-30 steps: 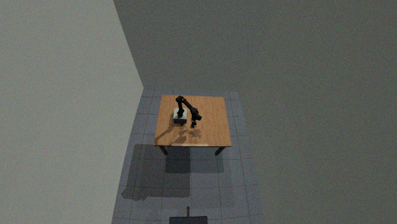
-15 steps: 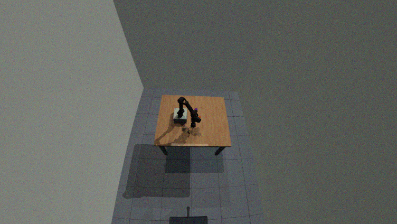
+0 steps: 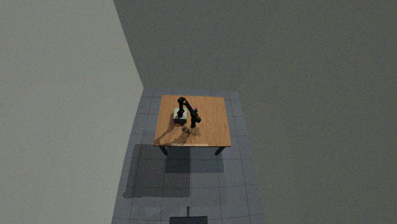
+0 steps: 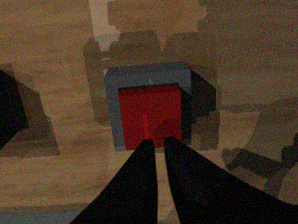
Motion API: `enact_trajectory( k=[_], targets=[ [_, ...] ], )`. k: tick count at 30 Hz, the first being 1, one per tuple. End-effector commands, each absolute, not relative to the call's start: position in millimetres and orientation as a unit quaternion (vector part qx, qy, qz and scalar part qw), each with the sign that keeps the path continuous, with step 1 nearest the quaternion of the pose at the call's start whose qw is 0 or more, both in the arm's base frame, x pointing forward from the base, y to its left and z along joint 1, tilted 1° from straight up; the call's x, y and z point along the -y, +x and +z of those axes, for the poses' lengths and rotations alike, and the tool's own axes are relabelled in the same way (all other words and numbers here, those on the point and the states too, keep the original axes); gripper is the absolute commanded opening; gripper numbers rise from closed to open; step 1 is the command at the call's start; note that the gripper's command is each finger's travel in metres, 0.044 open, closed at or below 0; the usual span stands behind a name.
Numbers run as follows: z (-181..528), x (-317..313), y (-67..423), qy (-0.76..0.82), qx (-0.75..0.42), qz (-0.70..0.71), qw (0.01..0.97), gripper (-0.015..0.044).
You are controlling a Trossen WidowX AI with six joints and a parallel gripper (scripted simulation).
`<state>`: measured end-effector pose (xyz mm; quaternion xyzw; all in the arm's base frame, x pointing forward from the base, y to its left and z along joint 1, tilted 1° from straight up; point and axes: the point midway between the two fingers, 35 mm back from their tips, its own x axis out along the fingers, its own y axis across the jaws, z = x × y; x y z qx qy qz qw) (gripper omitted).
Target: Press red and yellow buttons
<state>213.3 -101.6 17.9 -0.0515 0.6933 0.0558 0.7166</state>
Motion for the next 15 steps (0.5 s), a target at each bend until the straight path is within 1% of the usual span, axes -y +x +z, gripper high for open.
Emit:
enact_trajectory(
  k=[1, 15],
  targets=[
    [14.9, 100.9, 213.1, -0.049, -0.693, 0.056, 0.717, 0.002],
    [-8.2, 100.6, 213.9, -0.049, -0.693, 0.056, 0.717, 0.002]
  ],
)
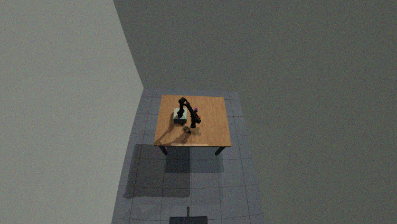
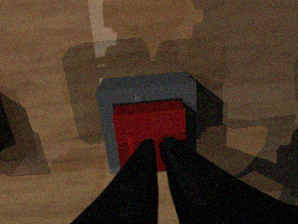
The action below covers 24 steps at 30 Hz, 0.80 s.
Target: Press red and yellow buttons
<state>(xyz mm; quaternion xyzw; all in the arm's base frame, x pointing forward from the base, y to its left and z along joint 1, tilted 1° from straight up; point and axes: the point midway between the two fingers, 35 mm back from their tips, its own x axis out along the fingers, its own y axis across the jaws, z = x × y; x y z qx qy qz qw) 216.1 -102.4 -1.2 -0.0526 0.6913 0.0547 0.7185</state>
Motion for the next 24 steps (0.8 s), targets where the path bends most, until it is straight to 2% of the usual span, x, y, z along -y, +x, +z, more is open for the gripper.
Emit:
enact_trajectory(
  k=[1, 24],
  targets=[
    [-9.8, 100.5, 213.9, -0.049, -0.693, 0.056, 0.717, 0.002],
    [-15.4, 100.3, 213.7, -0.049, -0.693, 0.056, 0.717, 0.002]
  ],
)
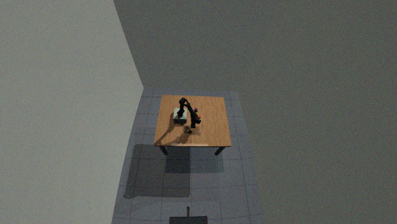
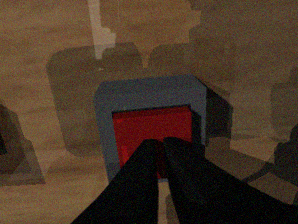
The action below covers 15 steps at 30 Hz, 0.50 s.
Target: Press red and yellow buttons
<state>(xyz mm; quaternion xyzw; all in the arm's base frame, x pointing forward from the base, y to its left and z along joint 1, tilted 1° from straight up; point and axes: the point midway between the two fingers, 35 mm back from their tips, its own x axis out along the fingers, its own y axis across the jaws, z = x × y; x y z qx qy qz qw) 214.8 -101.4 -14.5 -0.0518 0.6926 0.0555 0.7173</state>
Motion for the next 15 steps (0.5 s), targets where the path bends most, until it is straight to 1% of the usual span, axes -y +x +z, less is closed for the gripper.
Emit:
enact_trajectory(
  k=[1, 3, 6, 11, 15],
  targets=[
    [-15.4, 100.3, 213.7, -0.049, -0.693, 0.056, 0.717, 0.002],
    [-12.0, 101.4, 214.7, -0.052, -0.693, 0.056, 0.717, 0.002],
    [14.8, 100.9, 213.2, -0.049, -0.693, 0.056, 0.717, 0.002],
    [19.8, 101.0, 213.1, -0.049, -0.693, 0.056, 0.717, 0.002],
    [68.9, 102.1, 212.5, -0.049, -0.693, 0.056, 0.717, 0.002]
  ],
)
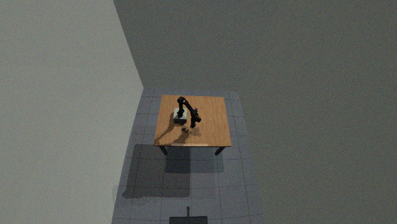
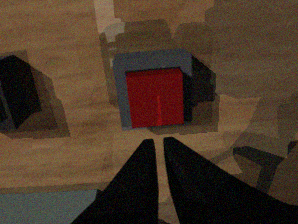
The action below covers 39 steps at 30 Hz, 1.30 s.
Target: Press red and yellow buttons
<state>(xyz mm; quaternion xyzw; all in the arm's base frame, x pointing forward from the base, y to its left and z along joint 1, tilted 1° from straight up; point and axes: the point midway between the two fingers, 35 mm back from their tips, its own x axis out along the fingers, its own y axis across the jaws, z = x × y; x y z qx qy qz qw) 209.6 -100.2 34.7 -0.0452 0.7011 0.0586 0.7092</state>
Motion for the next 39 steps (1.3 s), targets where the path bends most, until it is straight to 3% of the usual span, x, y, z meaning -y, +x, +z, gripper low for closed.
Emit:
enact_trajectory(
  k=[1, 8, 20, 26, 31, 39],
  targets=[
    [76.7, 101.8, 211.5, -0.049, -0.693, 0.056, 0.717, 0.002],
    [79.5, 94.7, 212.5, -0.049, -0.693, 0.056, 0.717, 0.002],
    [81.1, -20.1, 201.8, -0.045, -0.693, 0.06, 0.717, 0.002],
    [78.4, -21.6, 201.7, -0.045, -0.693, 0.06, 0.717, 0.002],
    [21.6, -23.0, 203.3, -0.045, -0.693, 0.06, 0.717, 0.002],
    [16.7, -23.1, 203.3, -0.045, -0.693, 0.06, 0.717, 0.002]
  ],
)
